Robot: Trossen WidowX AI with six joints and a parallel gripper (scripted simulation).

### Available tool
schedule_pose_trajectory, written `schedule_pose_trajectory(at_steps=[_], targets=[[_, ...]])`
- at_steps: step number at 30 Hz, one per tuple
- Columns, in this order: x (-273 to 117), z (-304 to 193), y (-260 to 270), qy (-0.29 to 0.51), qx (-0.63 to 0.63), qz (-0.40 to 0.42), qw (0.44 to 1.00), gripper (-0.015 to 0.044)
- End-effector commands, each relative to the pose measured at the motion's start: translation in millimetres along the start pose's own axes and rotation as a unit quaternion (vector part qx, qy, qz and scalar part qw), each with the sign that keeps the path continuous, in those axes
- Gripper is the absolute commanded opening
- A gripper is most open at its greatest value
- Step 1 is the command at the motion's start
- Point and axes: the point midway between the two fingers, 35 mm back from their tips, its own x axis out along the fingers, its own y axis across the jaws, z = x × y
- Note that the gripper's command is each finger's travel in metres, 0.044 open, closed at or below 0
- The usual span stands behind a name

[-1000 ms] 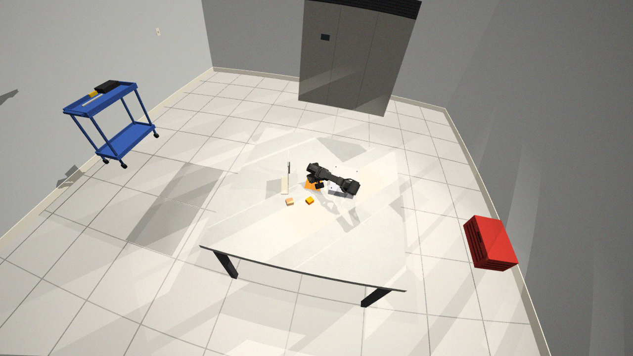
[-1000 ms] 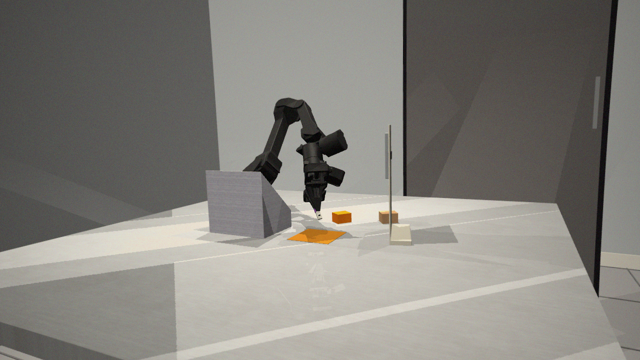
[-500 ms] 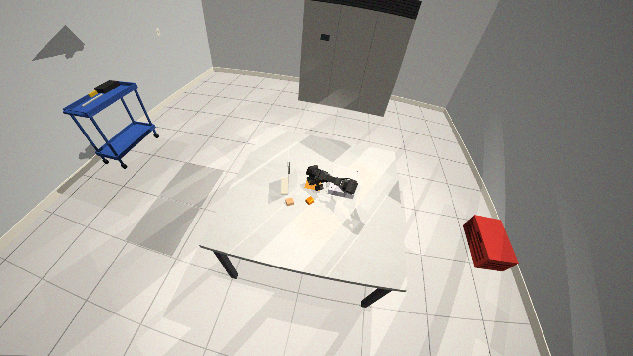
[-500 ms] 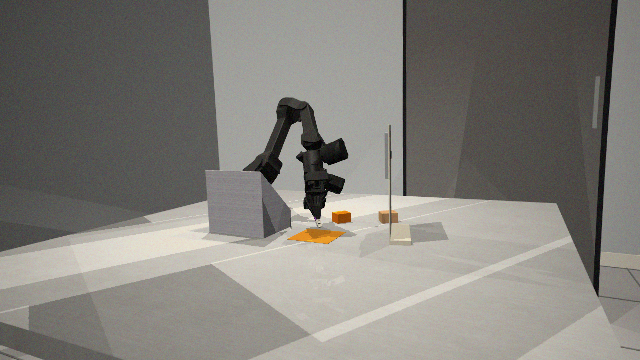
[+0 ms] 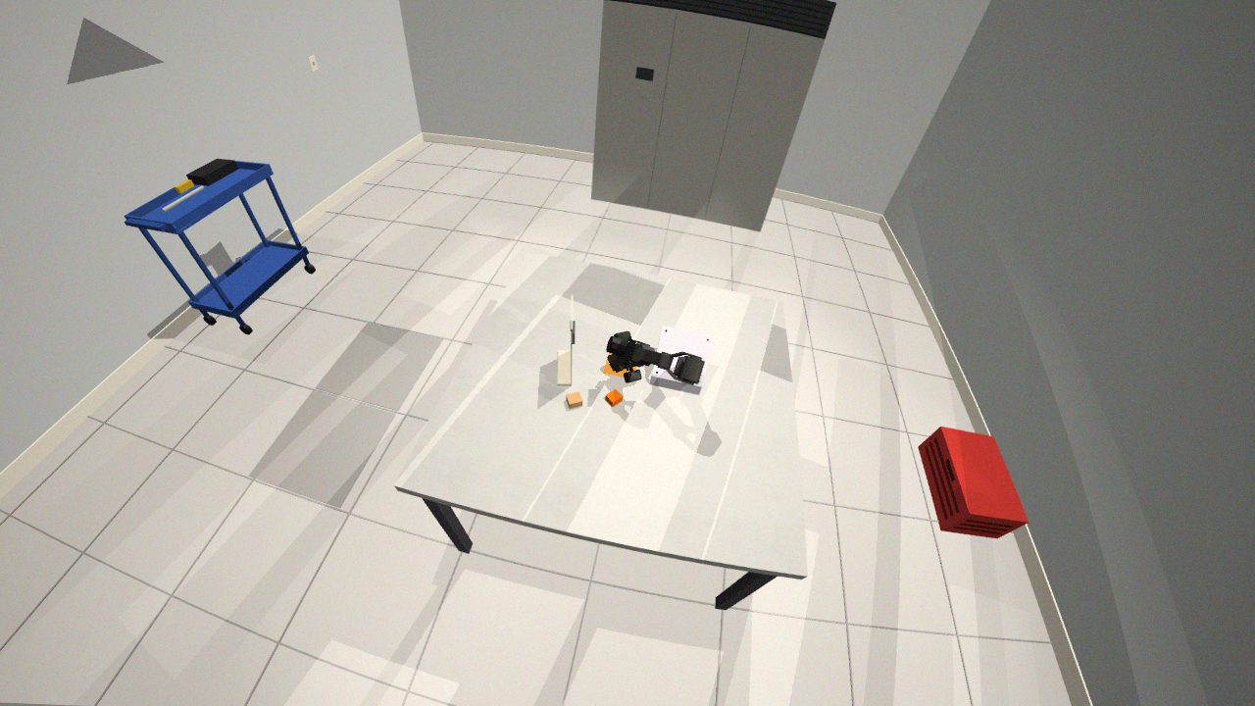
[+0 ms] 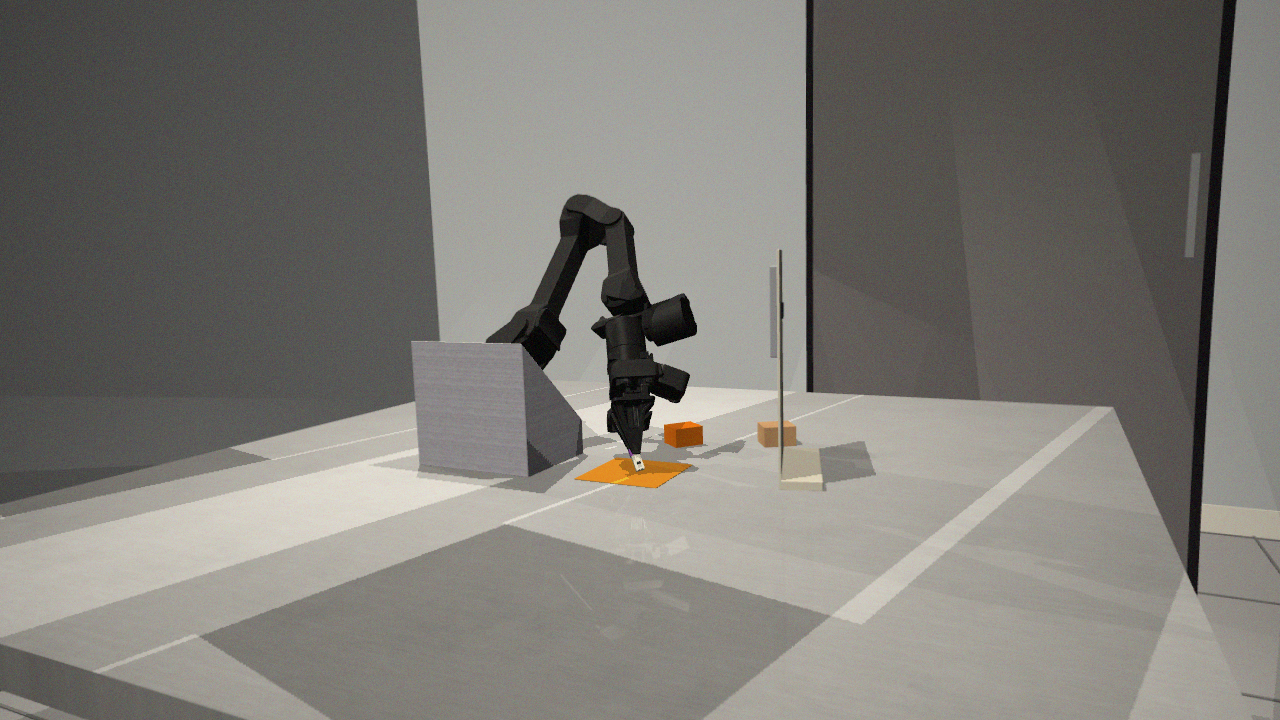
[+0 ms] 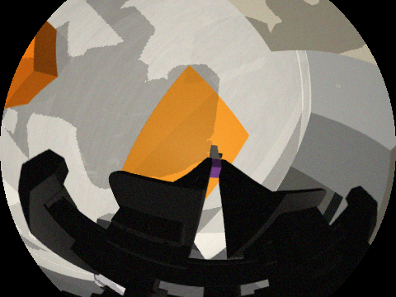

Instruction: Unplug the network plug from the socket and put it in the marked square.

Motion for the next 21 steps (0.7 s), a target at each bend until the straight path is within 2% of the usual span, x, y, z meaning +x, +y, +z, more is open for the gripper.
schedule_pose_trajectory(at_steps=[1, 13, 19, 21], targets=[[2.8, -2.6, 2.1, 0.003, 0.003, -0.001, 1.0, 0.0], [2.7, -0.8, 2.8, 0.002, 0.001, 0.001, 1.0, 0.0], [2.7, -0.8, 2.8, 0.002, 0.001, 0.001, 1.0, 0.0156], [2.7, -0.8, 2.8, 0.002, 0.001, 0.001, 1.0, 0.0156]])
